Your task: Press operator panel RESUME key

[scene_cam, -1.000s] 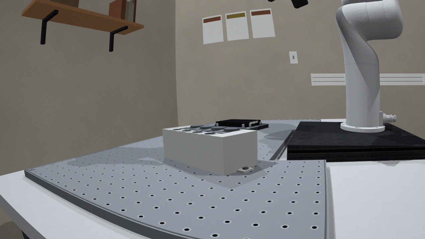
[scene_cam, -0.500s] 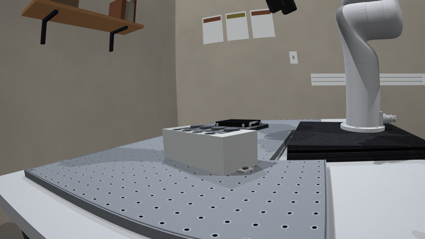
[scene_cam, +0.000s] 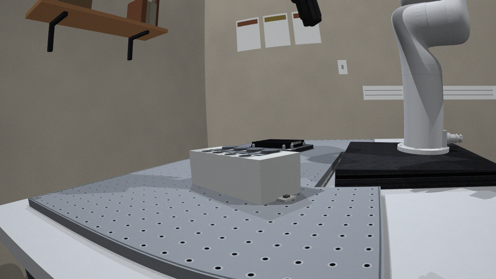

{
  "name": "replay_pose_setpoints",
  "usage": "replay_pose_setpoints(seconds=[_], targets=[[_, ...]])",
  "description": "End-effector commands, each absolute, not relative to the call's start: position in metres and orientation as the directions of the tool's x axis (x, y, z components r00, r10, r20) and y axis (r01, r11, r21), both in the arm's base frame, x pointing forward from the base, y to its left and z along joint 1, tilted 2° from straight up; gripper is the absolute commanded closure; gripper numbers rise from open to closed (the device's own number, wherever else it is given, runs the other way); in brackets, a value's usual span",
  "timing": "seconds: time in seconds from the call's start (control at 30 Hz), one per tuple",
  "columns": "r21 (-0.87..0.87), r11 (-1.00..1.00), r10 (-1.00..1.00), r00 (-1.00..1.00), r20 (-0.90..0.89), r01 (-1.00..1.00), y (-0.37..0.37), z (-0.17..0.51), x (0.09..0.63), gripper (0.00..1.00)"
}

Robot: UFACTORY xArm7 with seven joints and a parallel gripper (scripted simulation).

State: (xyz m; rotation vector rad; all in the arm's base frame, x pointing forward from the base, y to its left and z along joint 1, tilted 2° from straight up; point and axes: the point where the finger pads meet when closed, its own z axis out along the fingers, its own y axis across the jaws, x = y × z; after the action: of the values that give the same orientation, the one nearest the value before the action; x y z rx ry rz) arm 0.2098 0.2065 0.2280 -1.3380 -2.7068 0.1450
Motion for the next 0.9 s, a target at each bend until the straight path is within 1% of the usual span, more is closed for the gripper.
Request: replay_pose_setpoints(seconds=[0.0, 0.07, 0.2, 0.27, 0.4, 0.47, 0.6, 0.67, 0.77, 0.87], targets=[[-0.112, 0.459, 0.888, -0.459, 0.028, 0.881, 0.213, 0.215, 0.228, 1.0], [-0.112, 0.459, 0.888, -0.459, 0.028, 0.881, 0.213, 0.215, 0.228, 1.0], [-0.097, 0.348, 0.937, -0.349, 0.012, 0.932, 0.215, 0.204, 0.24, 1.0], [-0.097, 0.348, 0.937, -0.349, 0.012, 0.932, 0.215, 0.204, 0.24, 1.0], [-0.082, 0.233, 0.972, -0.234, 0.001, 0.969, 0.216, 0.192, 0.252, 1.0], [-0.082, 0.233, 0.972, -0.234, 0.001, 0.969, 0.216, 0.192, 0.252, 1.0], [-0.068, 0.115, 0.993, -0.116, -0.006, 0.991, 0.216, 0.18, 0.264, 1.0], [-0.068, 0.115, 0.993, -0.116, -0.006, 0.991, 0.216, 0.18, 0.264, 1.0], [-0.058, 0.016, 1.0, -0.017, -0.008, 0.998, 0.215, 0.168, 0.274, 1.0], [-0.056, -0.004, 1.0, 0.003, -0.008, 0.998, 0.215, 0.167, 0.275, 1.0]])
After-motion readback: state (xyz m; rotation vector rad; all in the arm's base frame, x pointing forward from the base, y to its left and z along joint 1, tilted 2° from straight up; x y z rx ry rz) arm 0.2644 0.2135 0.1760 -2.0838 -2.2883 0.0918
